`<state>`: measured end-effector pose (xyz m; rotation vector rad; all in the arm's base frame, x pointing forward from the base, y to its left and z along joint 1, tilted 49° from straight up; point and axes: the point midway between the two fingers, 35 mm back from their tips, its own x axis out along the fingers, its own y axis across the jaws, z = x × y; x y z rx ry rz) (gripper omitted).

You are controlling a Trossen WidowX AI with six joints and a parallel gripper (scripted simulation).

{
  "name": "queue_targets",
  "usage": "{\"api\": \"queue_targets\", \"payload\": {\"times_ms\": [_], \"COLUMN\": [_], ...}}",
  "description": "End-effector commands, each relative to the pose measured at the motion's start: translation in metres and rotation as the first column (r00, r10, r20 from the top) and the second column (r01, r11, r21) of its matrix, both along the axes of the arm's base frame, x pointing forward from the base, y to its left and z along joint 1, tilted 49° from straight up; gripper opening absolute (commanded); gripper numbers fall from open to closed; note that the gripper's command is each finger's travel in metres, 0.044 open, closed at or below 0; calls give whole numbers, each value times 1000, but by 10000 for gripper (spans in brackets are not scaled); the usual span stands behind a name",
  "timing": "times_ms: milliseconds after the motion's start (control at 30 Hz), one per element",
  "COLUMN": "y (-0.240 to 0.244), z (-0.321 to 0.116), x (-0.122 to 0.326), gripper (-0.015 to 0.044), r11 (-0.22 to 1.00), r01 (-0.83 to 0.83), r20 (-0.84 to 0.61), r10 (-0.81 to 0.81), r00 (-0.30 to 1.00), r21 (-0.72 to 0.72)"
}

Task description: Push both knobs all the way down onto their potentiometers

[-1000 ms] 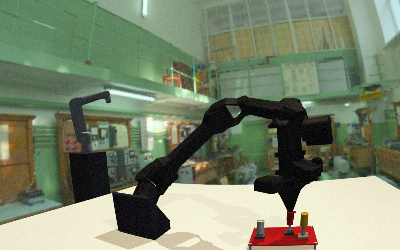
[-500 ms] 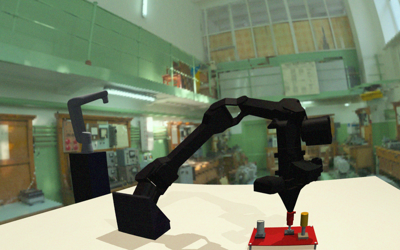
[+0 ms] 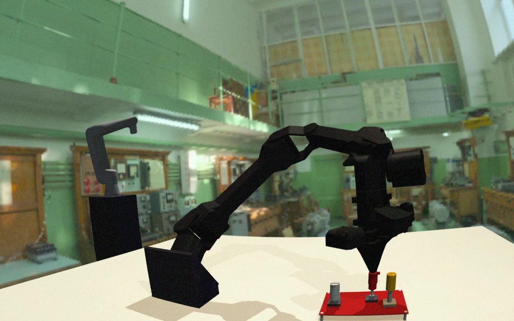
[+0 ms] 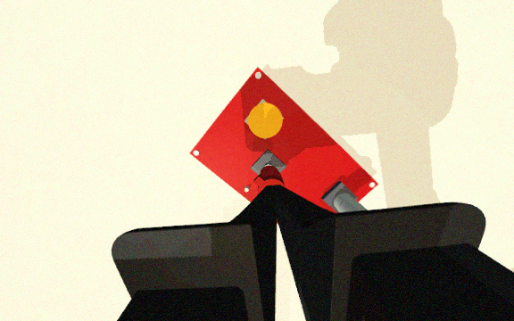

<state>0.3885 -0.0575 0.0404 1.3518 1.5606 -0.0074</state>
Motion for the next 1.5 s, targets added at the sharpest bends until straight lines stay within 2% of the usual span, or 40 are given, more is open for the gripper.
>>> {"api": "queue_targets", "payload": {"times_ms": [0, 1467], "y": [16, 27], "z": [-10, -19], "x": [5, 7], "gripper": [0, 0], "r11": [999, 999], "r01": [-31, -31], "r20": [0, 0], "r10": [31, 31], "r00": [1000, 1000], "r21": [12, 12]}}
